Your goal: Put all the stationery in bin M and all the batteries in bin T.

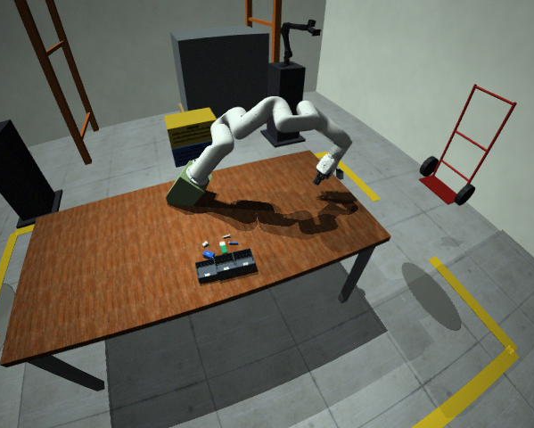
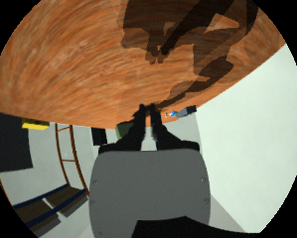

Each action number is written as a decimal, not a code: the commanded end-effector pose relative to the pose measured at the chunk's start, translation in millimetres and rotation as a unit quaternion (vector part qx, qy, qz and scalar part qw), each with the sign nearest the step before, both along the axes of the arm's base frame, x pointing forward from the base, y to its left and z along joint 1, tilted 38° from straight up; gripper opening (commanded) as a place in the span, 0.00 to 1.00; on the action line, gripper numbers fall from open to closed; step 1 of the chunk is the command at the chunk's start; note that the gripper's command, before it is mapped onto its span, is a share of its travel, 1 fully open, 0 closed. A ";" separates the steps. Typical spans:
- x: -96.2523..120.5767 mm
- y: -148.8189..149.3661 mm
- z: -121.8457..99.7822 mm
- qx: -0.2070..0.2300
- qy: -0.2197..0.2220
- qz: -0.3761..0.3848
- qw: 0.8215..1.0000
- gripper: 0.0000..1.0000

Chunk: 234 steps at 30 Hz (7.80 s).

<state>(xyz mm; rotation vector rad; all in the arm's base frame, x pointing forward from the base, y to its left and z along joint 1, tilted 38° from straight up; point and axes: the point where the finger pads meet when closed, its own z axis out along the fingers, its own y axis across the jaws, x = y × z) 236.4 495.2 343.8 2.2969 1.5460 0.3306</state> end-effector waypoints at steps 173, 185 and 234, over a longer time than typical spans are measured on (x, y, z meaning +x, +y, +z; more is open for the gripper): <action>228.4 -654.9 -275.8 0.491 0.093 -0.517 0.695 0.07; 239.0 -655.9 -285.2 0.491 0.093 -0.517 0.695 0.07; 260.9 -628.9 -330.1 0.491 0.093 -0.517 0.695 0.07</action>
